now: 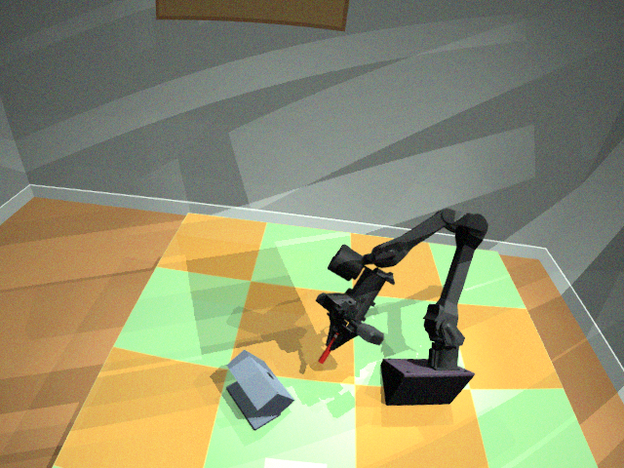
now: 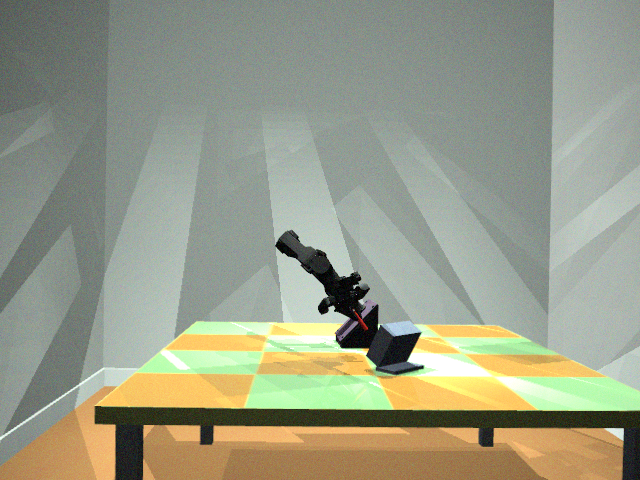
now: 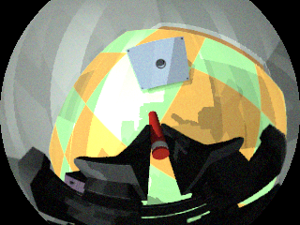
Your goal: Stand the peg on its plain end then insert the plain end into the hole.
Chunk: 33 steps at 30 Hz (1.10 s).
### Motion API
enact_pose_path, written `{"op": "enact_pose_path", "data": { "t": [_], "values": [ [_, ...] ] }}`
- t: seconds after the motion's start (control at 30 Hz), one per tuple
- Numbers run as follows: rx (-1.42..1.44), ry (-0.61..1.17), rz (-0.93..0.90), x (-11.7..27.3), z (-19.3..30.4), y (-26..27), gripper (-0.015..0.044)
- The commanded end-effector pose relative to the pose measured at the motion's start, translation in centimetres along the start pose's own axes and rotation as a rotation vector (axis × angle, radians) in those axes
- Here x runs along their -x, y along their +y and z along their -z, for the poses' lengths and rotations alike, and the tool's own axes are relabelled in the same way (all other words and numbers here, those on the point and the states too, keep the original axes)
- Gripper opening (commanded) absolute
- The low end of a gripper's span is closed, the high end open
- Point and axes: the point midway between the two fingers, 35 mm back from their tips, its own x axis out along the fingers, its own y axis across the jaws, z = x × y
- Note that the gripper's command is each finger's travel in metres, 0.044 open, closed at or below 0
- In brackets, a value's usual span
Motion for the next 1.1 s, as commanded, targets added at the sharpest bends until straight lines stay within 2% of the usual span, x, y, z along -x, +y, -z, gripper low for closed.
{"op": "enact_pose_path", "data": {
  "t": [0.0, 0.53, 1.07],
  "values": [
    [0.023, -0.032, -0.002, -0.2, -0.2, 0.1, 0.0000],
    [0.110, -0.190, 0.035, -0.2, -2.0, -0.9, 0.0000],
    [0.132, -0.225, 0.049, -1.4, -3.1, -1.4, 0.0000]
  ]
}}
